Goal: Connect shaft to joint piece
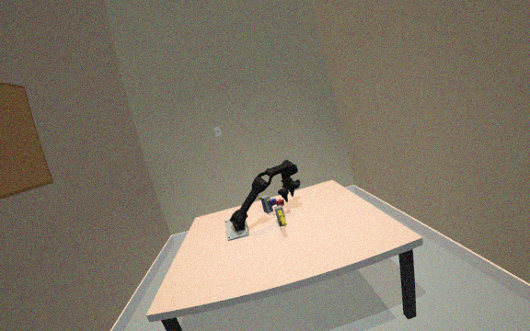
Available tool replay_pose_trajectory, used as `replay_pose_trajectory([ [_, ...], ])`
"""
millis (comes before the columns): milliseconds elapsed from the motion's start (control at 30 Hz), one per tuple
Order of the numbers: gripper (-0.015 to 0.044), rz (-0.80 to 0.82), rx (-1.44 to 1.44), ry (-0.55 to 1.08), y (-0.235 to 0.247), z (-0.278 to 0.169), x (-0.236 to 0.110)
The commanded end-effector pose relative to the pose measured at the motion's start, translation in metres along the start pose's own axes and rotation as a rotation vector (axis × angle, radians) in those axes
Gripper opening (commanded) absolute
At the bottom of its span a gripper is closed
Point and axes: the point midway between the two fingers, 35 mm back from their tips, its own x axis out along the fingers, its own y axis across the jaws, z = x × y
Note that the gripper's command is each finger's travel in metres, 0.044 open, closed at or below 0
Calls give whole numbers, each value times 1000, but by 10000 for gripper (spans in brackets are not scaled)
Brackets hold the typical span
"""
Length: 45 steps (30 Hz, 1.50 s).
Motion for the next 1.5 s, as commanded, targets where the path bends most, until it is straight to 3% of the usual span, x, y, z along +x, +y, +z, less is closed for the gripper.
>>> replay_pose_trajectory([
  [0,440,-13,-2,6,-3,3,17],
  [233,440,-13,-2,6,-3,1,31],
  [733,440,-13,-3,8,-3,-66,38],
  [1467,440,-13,-3,8,-4,-67,67],
])
